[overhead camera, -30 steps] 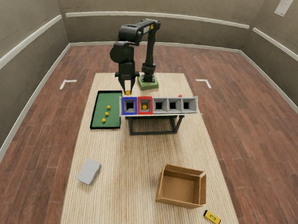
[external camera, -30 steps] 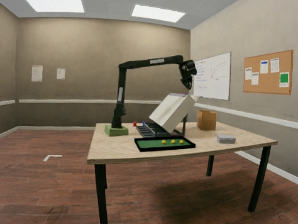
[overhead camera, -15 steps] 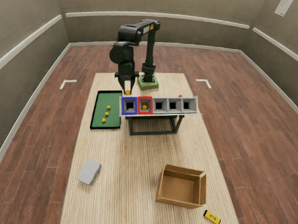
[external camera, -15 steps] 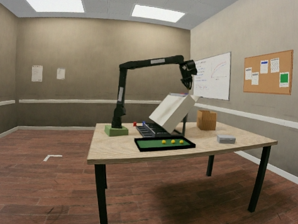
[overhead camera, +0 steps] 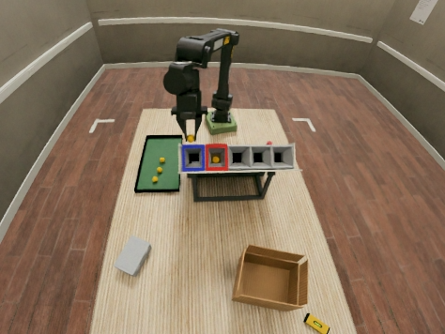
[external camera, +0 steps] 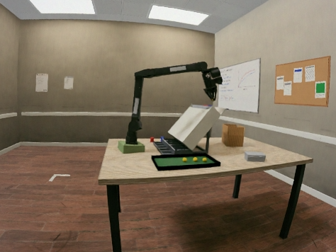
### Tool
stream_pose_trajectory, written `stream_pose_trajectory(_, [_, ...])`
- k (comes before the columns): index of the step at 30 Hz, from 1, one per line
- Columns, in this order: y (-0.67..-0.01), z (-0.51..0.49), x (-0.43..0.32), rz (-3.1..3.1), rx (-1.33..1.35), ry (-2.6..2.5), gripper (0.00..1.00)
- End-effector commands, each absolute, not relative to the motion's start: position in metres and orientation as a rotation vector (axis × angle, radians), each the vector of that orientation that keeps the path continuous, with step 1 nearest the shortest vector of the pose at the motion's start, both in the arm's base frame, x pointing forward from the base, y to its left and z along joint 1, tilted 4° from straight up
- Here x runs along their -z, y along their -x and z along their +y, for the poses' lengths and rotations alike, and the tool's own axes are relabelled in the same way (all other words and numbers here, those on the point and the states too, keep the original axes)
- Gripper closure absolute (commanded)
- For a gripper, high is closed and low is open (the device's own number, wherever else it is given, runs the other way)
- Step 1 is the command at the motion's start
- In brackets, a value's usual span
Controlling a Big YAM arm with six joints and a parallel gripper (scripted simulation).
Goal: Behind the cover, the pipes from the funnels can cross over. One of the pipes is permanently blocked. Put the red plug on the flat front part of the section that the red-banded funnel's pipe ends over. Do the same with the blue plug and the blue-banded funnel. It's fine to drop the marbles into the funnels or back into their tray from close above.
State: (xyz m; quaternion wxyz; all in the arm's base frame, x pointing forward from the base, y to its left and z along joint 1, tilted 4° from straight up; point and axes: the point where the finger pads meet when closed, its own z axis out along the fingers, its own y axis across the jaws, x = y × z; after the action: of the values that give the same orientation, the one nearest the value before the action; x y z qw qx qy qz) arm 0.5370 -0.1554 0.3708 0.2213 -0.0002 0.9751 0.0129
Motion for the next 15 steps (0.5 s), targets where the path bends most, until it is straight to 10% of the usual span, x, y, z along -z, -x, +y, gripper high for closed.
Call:
stream_pose_trajectory(1, [-0.5466,-0.1498,-0.3940,2.640,-0.020,0.007,1.00])
stream_pose_trajectory(15, [-0.5480,-0.1487,-0.3956,2.629,-0.017,0.007,1.00])
